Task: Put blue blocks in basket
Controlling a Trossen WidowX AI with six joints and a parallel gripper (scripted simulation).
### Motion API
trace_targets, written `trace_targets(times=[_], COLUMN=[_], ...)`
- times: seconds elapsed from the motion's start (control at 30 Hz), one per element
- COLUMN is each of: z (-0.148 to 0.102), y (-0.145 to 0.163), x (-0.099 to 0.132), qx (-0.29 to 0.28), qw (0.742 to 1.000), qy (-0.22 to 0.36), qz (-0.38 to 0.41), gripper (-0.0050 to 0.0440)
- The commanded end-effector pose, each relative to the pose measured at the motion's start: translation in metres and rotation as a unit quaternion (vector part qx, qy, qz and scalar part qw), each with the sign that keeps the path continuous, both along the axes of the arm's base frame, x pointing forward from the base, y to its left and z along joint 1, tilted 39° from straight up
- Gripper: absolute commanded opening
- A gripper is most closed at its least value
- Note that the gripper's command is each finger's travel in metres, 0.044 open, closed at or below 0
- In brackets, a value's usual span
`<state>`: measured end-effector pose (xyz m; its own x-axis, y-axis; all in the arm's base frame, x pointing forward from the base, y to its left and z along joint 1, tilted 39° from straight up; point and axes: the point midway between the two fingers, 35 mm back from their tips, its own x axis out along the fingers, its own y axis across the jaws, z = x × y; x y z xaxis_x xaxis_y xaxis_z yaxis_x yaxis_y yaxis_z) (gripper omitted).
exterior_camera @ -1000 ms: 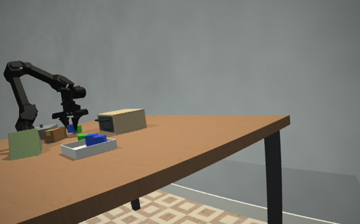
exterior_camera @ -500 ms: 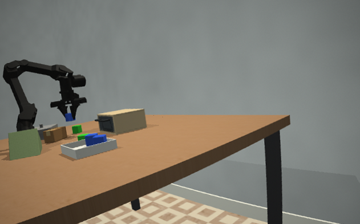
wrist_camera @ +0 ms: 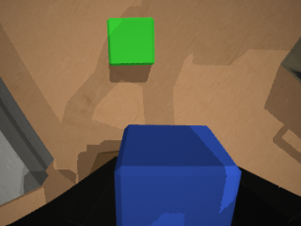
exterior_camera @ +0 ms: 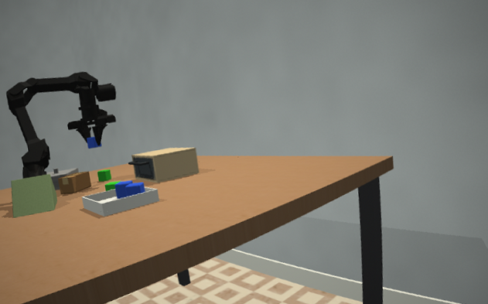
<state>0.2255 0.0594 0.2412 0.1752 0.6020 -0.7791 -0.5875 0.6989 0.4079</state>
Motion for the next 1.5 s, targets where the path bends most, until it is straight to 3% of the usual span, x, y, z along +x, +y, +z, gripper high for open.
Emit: trace_targets(times=[0.0,0.17,0.23,0.37,0.43,0.63,0.7,0.73,0.8,0.97,1.03,1.23,1.27,1.37,1.47], z=[-0.019,-0.043,-0.043,-0.066,-0.075,-0.112,-0.120,-0.127,-0.127,-0.158,-0.165,-0.201,-0.207,-0.207,-0.223], y=[-0.025,-0.063,-0.063,-0.094,-0.107,-0.154,-0.165,-0.172,-0.172,-0.209,-0.218,-0.256,-0.263,-0.263,-0.278], x=[0.016,0.037,0.037,0.046,0.050,0.049,0.049,0.046,0.046,0.033,0.030,0.001,-0.003,-0.003,-0.024], qx=[0.021,0.040,0.040,0.061,0.063,0.093,0.095,0.099,0.099,0.121,0.122,0.143,0.144,0.144,0.152], qw=[0.993,0.973,0.973,0.934,0.929,0.837,0.830,0.811,0.811,0.702,0.692,0.535,0.524,0.524,0.436], qy=[0.076,0.144,0.144,0.221,0.228,0.335,0.342,0.358,0.358,0.434,0.439,0.513,0.517,0.517,0.546], qz=[-0.087,-0.174,-0.174,-0.274,-0.284,-0.422,-0.431,-0.453,-0.453,-0.552,-0.559,-0.656,-0.662,-0.662,-0.699], gripper=[0.0000,0.0000,0.0000,0.0000,0.0000,0.0000,0.0000,0.0000,0.0000,0.0000,0.0000,0.0000,0.0000,0.0000,0.0000])
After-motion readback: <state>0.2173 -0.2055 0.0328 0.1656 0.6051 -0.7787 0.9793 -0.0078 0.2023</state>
